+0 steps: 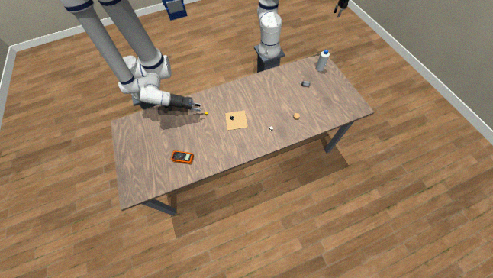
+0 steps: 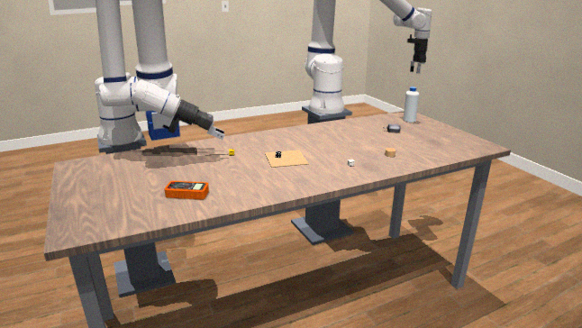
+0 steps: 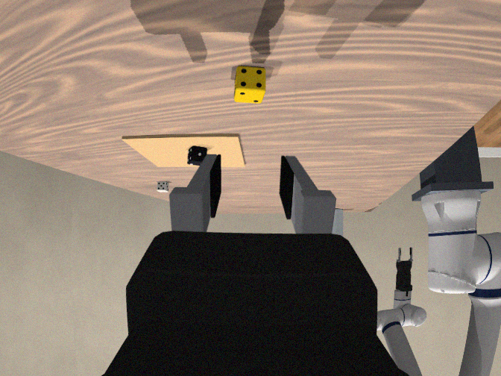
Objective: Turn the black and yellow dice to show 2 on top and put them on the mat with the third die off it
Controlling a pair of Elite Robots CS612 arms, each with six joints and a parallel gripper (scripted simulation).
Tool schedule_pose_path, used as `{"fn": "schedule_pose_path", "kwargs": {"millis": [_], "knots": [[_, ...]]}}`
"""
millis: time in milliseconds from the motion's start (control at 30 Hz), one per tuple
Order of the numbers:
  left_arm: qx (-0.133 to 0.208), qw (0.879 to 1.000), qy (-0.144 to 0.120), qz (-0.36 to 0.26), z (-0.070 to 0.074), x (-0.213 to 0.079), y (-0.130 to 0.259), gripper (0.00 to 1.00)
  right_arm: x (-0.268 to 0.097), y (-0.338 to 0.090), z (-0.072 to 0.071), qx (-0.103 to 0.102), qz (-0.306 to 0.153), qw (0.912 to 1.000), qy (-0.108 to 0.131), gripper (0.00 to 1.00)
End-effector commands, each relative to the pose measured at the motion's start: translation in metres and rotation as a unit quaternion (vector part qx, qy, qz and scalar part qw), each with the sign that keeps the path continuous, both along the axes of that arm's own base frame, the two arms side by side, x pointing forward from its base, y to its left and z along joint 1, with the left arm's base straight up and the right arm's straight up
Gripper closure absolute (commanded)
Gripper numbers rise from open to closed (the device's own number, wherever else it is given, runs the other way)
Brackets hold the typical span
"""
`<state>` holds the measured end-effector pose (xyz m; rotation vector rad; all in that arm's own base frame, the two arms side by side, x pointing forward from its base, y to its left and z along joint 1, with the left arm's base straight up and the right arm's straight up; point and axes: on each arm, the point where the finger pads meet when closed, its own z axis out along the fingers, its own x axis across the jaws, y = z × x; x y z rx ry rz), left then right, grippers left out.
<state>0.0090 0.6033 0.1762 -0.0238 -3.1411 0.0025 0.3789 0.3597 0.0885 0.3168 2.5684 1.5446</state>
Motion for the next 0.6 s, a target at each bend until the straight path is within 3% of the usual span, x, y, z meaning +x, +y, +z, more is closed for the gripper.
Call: {"fn": "schedule_pose_path", "kwargs": {"millis": [0, 567], "knots": [[0.001, 1.0, 0.0, 0.0, 0.0008, 0.0002, 0.0006, 0.0, 0.0002, -0.0006, 0.0094, 0.0, 0.002, 1.0, 0.001, 0.3], [0.001, 1.0, 0.0, 0.0, 0.0008, 0.0002, 0.0006, 0.0, 0.0002, -0.0001, 0.0148, -0.005, 0.003, 1.0, 0.002, 0.3]]}}
